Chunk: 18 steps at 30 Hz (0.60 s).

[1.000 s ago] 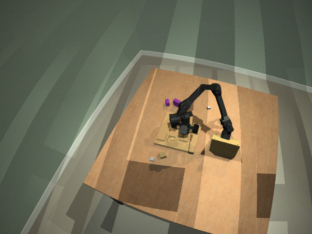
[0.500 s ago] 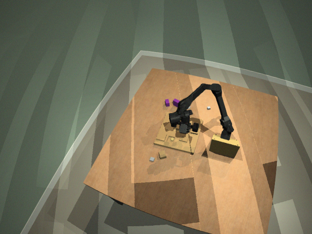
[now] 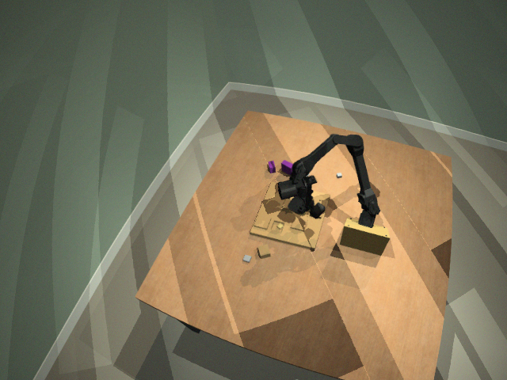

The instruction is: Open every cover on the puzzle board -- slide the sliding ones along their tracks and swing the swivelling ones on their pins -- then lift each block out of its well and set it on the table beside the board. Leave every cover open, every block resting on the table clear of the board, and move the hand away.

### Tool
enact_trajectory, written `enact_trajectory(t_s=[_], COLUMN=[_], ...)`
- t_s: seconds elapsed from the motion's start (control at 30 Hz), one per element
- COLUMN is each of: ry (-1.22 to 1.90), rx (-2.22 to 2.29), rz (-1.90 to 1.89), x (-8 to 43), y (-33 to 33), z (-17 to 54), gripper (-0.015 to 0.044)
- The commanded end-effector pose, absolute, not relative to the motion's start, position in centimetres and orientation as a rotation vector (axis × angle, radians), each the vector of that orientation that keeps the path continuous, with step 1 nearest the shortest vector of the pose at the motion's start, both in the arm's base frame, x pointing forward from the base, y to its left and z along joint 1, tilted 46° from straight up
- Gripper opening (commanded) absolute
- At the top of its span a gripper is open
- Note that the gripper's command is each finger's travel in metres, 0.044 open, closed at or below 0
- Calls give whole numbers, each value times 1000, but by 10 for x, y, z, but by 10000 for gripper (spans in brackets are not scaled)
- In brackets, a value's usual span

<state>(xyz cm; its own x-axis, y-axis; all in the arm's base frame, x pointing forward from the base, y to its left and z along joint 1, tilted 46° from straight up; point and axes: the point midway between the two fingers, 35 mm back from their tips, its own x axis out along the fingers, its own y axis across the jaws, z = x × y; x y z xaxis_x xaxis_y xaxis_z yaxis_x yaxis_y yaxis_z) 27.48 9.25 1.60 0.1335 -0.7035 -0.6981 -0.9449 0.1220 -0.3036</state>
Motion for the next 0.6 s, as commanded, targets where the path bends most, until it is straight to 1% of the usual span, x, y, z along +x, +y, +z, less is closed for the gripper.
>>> enact_trajectory(t_s=[0.0,0.27,0.57], ry=[1596,1415,1061], rx=[-1370,-768,-69], rz=[102,-464,-981], x=[263,241,216], y=[89,81,70], z=[21,32,42], gripper=[0,0,0])
